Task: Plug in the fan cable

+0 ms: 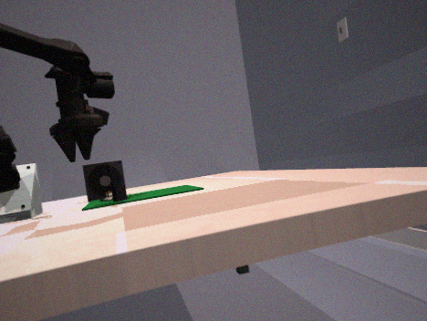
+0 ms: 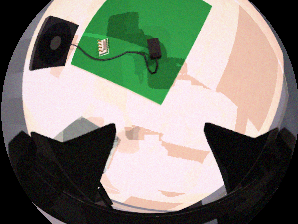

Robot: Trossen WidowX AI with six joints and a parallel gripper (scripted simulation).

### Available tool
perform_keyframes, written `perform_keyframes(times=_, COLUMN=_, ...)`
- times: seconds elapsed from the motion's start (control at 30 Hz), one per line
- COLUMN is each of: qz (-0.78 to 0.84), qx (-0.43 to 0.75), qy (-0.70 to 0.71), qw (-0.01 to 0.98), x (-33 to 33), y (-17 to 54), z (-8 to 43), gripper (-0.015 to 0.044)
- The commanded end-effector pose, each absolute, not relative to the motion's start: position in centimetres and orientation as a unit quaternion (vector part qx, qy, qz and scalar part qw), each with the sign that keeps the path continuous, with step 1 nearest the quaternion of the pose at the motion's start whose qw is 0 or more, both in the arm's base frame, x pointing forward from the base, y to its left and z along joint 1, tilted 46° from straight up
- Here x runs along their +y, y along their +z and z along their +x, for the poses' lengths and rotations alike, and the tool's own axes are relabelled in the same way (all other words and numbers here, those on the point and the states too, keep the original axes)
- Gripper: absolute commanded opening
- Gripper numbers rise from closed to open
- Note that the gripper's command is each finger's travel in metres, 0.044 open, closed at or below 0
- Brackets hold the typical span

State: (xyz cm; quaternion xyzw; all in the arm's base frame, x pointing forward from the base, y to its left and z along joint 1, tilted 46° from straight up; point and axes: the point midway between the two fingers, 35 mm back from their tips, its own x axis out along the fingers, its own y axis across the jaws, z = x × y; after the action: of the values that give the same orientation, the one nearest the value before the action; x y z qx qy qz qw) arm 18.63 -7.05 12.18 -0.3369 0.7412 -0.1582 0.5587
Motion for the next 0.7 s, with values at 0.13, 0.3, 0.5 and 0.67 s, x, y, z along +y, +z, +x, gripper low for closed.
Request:
perform_keyframes(times=0.13, qz=-0.297, qx=0.73, qy=-0.207, qw=0.58, x=-6.9, y=12.2, z=19.0, gripper=0.044)
perform_keyframes(times=0.3, qz=-0.156, qx=0.66, qy=-0.371, qw=0.635, x=-6.2, y=12.3, z=20.6, gripper=0.044)
perform_keyframes(times=0.5, qz=0.025, qx=0.528, qy=-0.539, qw=0.655, x=-5.3, y=12.4, z=22.4, gripper=0.044)
perform_keyframes(times=0.67, qz=0.127, qx=0.434, qy=-0.616, qw=0.645, x=-4.6, y=12.3, z=23.6, gripper=0.044)
